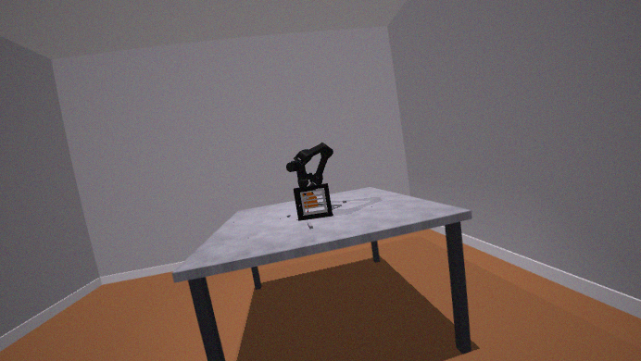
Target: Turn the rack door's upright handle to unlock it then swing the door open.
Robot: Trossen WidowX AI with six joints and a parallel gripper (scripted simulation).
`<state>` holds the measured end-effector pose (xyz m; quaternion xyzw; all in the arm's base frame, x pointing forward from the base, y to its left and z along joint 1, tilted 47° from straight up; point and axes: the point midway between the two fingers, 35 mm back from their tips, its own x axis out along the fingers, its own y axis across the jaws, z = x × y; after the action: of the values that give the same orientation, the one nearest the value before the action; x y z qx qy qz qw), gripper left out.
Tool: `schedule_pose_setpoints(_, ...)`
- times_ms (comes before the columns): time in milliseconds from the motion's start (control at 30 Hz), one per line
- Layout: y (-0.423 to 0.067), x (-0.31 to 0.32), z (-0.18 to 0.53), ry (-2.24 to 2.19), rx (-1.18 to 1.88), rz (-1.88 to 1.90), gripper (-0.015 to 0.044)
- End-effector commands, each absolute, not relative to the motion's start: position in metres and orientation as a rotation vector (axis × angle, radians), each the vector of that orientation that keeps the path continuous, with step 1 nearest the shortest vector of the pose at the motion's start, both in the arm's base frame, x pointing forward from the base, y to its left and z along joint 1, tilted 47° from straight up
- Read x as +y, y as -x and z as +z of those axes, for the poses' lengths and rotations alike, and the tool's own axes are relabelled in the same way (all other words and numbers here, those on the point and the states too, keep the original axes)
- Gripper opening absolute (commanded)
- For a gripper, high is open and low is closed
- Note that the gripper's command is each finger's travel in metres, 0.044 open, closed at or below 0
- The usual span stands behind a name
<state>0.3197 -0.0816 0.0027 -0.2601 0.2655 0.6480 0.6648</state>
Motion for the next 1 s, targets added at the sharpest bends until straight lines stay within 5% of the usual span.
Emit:
schedule_pose_setpoints(0, -0.3210, -0.0795, 0.0028, 0.593, 0.590, 1.468, 0.0243)
schedule_pose_setpoints(967, -0.3210, -0.0795, 0.0028, 0.593, 0.590, 1.468, 0.0050)
